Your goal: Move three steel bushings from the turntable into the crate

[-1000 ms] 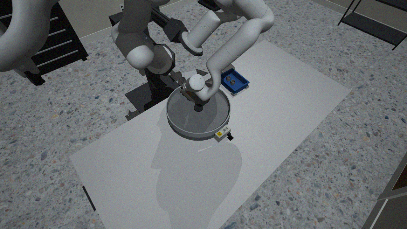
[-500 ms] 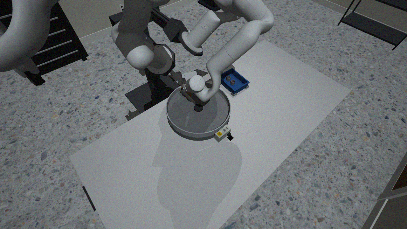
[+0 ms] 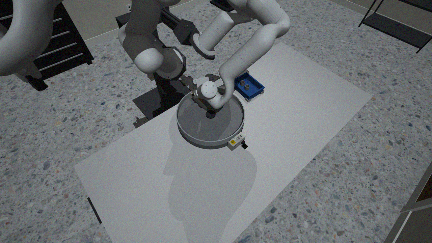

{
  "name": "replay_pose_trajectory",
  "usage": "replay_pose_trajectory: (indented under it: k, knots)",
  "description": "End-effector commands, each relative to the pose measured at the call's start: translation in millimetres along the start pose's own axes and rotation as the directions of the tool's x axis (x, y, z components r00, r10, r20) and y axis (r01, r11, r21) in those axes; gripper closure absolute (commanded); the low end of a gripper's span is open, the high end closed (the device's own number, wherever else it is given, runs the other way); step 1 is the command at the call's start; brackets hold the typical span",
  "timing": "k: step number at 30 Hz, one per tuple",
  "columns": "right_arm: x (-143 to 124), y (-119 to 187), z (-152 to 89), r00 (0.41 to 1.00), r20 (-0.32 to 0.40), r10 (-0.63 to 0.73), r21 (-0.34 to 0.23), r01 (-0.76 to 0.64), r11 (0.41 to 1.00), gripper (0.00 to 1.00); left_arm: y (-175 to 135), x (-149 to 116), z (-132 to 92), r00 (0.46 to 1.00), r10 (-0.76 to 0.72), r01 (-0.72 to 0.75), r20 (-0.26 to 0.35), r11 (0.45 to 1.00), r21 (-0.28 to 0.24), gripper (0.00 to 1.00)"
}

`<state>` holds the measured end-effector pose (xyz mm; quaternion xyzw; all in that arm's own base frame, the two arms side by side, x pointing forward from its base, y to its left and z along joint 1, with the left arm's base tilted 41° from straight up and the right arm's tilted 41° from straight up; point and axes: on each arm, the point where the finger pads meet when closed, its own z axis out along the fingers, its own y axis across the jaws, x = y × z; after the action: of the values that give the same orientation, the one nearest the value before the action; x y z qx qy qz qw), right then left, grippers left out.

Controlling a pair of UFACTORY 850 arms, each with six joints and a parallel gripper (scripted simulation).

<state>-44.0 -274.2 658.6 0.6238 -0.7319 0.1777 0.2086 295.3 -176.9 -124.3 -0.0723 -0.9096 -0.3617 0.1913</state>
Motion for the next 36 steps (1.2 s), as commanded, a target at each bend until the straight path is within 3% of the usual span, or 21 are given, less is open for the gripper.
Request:
replay_pose_trajectory:
  k: [1, 11, 12, 36]
  knots:
    - [0.4, 0.0, -0.8, 1.0, -0.002, 0.0, 0.0, 0.0, 1.0, 0.0, -0.2, -1.7, 0.8, 1.0, 0.0, 0.0, 0.001, 1.0, 0.0, 0.89]
    - [0.4, 0.0, -0.8, 1.0, -0.002, 0.0, 0.0, 0.0, 1.0, 0.0, -0.2, -1.7, 0.8, 1.0, 0.0, 0.0, 0.001, 1.0, 0.0, 0.89]
    - [0.4, 0.0, -0.8, 1.0, -0.002, 0.0, 0.0, 0.0, 1.0, 0.0, -0.2, -1.7, 0.8, 1.0, 0.0, 0.0, 0.001, 1.0, 0.0, 1.0]
    - [0.4, 0.0, -0.8, 1.0, -0.002, 0.0, 0.0, 0.0, 1.0, 0.0, -0.2, -1.7, 0.8, 1.0, 0.0, 0.0, 0.001, 1.0, 0.0, 1.0]
